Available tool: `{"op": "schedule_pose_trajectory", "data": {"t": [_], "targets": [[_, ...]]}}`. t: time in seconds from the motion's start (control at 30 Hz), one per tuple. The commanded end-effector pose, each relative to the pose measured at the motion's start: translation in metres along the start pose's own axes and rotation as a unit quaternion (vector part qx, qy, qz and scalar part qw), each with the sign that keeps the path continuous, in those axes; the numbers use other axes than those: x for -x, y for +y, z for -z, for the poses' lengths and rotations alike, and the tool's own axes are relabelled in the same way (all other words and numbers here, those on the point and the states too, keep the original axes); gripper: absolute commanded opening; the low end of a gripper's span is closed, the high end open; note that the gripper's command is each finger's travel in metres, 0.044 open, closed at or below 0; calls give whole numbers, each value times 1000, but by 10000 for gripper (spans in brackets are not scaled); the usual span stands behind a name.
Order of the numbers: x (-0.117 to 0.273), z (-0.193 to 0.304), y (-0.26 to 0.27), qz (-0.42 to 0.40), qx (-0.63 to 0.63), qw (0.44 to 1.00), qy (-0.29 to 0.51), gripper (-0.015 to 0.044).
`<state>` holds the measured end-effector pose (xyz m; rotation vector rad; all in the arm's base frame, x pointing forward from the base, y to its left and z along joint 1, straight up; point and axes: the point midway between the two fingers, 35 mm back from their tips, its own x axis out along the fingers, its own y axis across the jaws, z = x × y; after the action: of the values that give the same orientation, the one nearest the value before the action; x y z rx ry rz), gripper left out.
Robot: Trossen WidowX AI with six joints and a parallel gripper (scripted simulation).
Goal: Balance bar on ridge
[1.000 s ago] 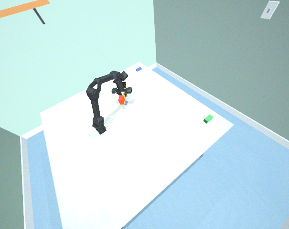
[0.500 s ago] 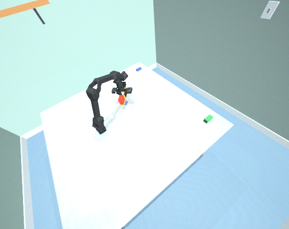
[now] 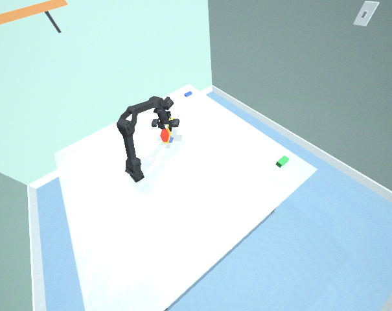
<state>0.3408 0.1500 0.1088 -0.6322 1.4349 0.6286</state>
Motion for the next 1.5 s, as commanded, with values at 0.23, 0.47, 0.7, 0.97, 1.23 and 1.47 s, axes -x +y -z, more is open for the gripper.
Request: {"op": "schedule_pose_trajectory", "data": {"t": [0.23,0.47,0.7,0.97,1.23,1.47], "targets": [[-3,0,0,-1,-1,1000,0,0],[-4,0,0,-1,-1,1000,0,0],[-4,0,1,-1,-1,1000,0,0],[-5,0,1,-1,-1,1000,0,0],[-6,0,1,-1,-1,1000,0,0],[-6,-1,1,-1,-1,1000,0,0]]}}
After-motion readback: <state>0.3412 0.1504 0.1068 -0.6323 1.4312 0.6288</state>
